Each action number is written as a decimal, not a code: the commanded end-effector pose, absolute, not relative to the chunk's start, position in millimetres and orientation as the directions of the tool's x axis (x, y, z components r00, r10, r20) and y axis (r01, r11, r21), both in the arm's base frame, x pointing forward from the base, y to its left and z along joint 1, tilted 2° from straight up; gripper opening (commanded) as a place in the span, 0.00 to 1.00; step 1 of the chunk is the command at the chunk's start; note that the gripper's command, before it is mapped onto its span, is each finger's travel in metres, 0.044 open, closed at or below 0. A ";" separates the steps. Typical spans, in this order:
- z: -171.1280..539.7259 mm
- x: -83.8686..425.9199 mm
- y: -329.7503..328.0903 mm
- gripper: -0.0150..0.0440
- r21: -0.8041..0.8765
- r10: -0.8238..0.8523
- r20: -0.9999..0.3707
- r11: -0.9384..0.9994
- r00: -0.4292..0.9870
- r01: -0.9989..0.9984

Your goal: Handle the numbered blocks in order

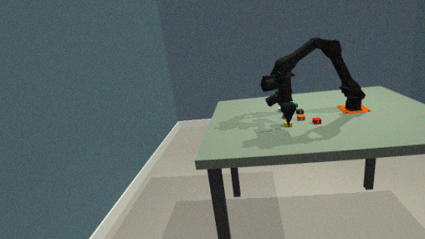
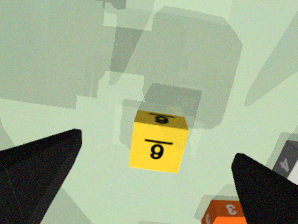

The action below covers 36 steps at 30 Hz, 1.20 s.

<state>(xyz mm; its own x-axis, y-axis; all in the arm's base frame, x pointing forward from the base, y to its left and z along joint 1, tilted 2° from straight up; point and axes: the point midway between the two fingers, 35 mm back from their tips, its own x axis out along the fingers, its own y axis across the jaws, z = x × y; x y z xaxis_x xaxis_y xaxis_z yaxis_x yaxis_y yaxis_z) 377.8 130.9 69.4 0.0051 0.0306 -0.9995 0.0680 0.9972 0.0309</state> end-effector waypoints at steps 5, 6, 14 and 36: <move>94.5 379.7 131.0 0.84 0.039 0.038 -0.999 0.997 0.023 0.069; 105.0 380.7 131.2 0.80 0.042 0.040 -0.999 0.997 0.026 0.068; 166.5 376.9 127.8 0.46 0.036 0.034 -0.999 0.997 0.019 0.070; 166.7 308.8 -5.4 0.46 0.022 0.021 -1.000 0.997 0.014 0.070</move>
